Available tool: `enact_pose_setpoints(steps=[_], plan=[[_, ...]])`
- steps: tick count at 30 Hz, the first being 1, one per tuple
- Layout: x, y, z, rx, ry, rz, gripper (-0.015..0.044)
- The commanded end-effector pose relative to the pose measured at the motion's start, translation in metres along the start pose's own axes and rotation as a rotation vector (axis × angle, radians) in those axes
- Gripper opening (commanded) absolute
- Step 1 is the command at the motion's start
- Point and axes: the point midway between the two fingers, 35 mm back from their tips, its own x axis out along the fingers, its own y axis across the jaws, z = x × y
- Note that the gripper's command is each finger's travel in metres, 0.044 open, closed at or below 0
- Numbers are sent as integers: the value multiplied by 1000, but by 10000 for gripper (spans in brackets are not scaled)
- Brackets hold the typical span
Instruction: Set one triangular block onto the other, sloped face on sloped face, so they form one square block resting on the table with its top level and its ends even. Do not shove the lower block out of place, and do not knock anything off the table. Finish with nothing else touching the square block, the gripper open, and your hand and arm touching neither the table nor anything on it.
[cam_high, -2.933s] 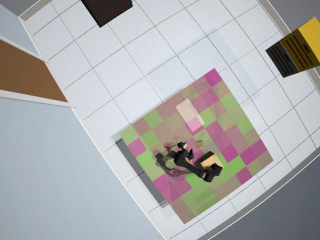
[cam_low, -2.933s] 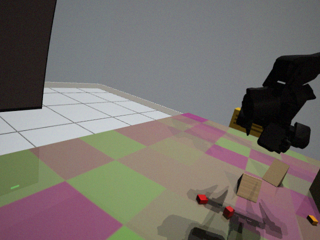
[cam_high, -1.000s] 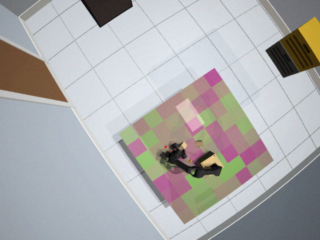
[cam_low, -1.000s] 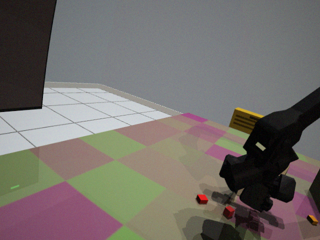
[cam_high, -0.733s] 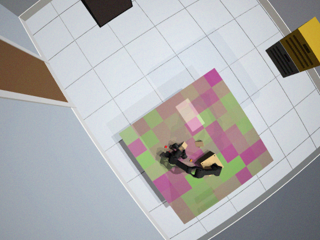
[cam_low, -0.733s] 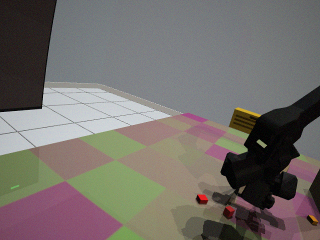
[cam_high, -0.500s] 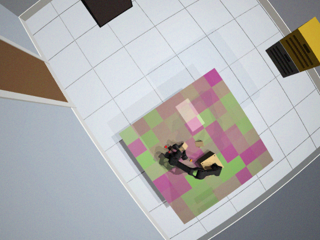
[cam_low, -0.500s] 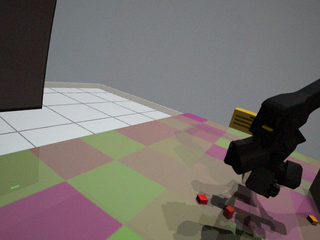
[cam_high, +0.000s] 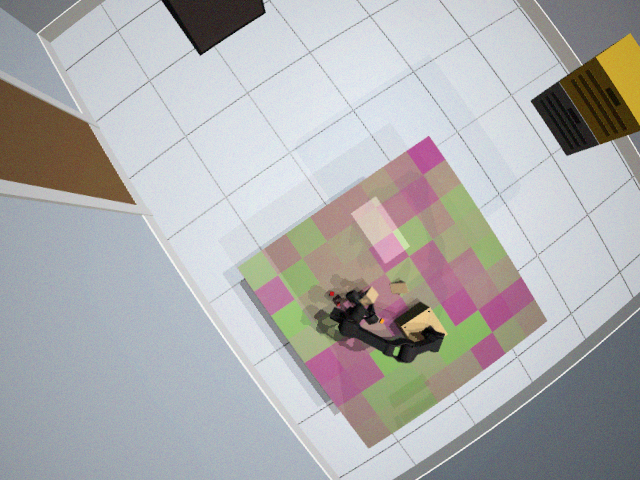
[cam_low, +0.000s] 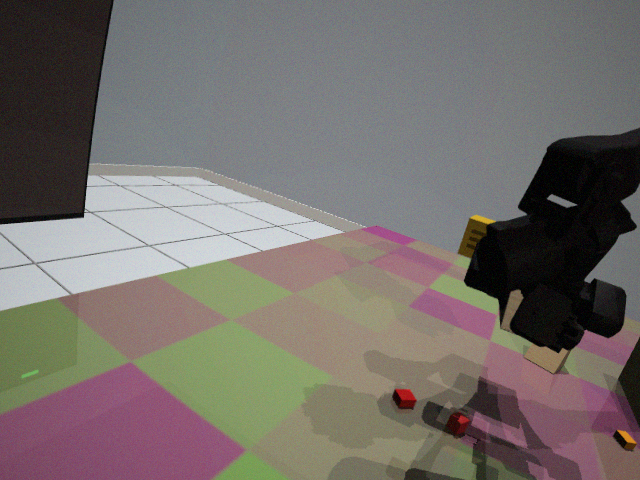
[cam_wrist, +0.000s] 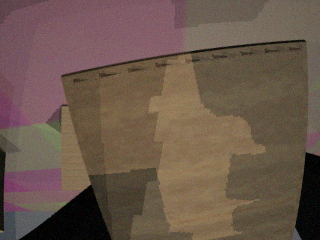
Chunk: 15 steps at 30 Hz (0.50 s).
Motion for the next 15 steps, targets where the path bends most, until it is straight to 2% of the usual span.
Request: enact_pose_setpoints(steps=[1,15], plan=[[-2,0,-4,-5,6,-2,0],[4,1,-3,423,-78,50,0]])
